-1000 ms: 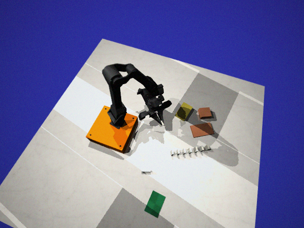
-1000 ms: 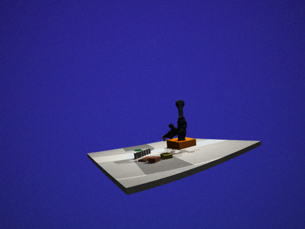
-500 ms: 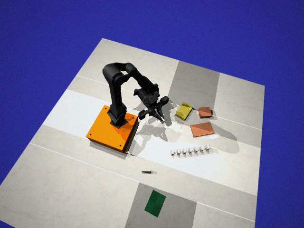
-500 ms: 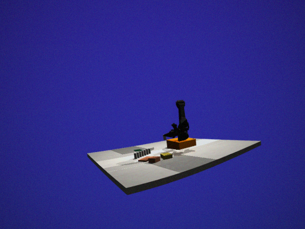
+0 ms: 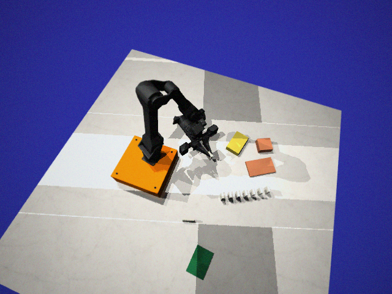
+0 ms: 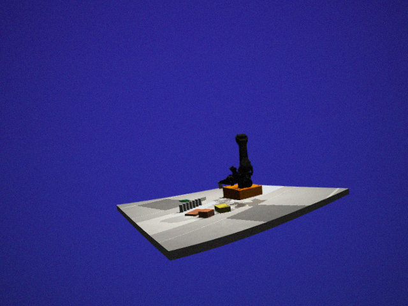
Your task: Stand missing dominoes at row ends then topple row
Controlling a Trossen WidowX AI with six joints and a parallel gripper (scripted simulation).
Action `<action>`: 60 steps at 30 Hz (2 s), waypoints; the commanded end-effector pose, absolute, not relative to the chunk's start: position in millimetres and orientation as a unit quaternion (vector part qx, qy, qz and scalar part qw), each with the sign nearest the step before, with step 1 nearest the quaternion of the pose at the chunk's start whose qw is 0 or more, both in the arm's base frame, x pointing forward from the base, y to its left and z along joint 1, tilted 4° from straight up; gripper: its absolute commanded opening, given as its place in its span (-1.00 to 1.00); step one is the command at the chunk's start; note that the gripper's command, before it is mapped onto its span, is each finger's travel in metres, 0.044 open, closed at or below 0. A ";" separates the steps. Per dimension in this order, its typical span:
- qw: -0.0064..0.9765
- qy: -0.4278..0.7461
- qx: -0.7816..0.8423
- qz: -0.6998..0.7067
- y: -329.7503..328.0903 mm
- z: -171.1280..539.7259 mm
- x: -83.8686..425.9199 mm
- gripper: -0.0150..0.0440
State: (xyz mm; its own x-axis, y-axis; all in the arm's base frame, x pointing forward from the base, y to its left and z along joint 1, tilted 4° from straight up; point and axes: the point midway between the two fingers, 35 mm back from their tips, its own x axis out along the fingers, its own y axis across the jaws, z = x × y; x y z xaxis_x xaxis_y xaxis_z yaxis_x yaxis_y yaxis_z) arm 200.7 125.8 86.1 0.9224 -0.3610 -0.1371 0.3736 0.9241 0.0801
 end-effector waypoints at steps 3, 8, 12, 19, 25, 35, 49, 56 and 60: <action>0.979 0.061 0.042 -0.190 126.9 68.5 202.9 -0.42; 0.979 0.061 0.043 -0.189 129.3 52.7 204.3 -0.42; 0.979 0.061 0.043 -0.189 130.4 40.2 205.2 -0.42; 0.979 0.061 0.043 -0.188 130.6 18.8 206.1 -0.42; 0.979 0.062 0.043 -0.188 129.0 1.1 206.3 -0.42; 0.979 0.061 0.044 -0.188 125.8 -17.1 205.9 -0.42; 0.979 0.061 0.044 -0.188 125.8 -17.1 205.9 0.12; 0.979 0.061 0.044 -0.188 125.8 -17.1 205.9 0.74; 0.979 0.061 0.044 -0.188 126.1 -12.4 206.2 1.00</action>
